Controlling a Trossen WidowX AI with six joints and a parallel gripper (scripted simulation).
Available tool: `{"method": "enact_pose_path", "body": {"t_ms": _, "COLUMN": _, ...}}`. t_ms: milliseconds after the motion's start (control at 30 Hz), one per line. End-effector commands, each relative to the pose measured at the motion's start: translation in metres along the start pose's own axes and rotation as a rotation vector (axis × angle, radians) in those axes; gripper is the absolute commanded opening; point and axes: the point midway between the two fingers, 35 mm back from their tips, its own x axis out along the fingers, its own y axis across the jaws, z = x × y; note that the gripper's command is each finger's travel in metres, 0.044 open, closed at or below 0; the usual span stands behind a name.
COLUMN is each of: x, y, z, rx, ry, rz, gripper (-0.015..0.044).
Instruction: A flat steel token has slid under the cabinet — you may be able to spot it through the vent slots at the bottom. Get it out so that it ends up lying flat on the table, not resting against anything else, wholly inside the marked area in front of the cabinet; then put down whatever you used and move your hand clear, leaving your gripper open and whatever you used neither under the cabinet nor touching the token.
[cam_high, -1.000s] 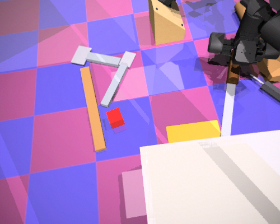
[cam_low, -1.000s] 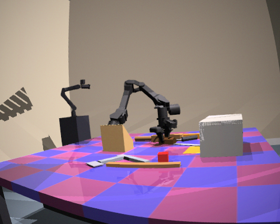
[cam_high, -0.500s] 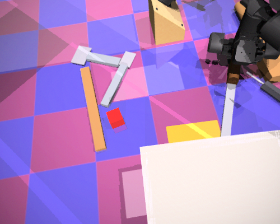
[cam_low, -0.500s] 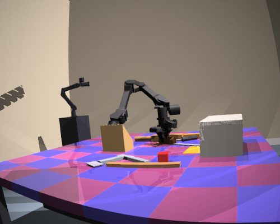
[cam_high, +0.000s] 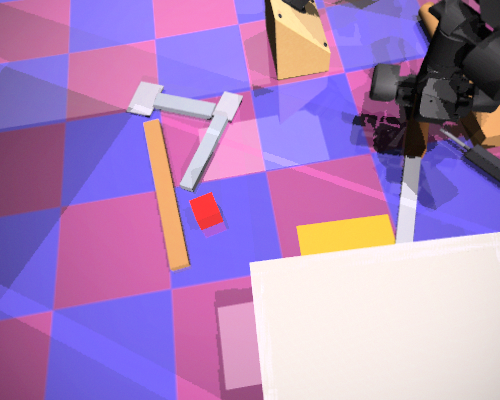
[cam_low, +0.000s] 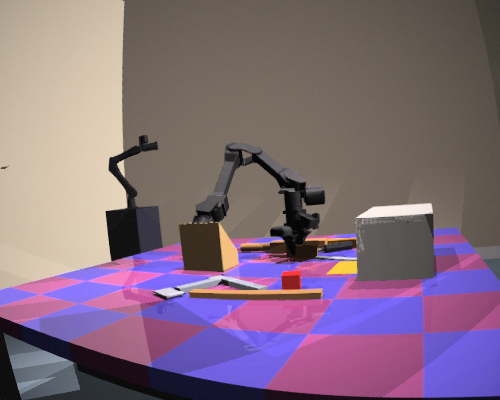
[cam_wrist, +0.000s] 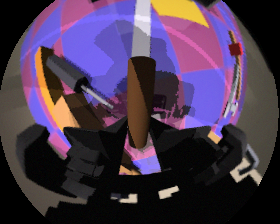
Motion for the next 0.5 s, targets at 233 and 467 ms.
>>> {"method": "enact_pose_path", "body": {"t_ms": 233, "x": 0.000, "y": 0.001, "z": 0.015, "rx": -0.004, "ry": 0.001, "rz": 0.000, "gripper": 0.0000}}
{"method": "enact_pose_path", "body": {"t_ms": 467, "x": 0.000, "y": 0.001, "z": 0.023, "rx": -0.005, "ry": 0.000, "rz": 0.000, "gripper": 0.0000}}
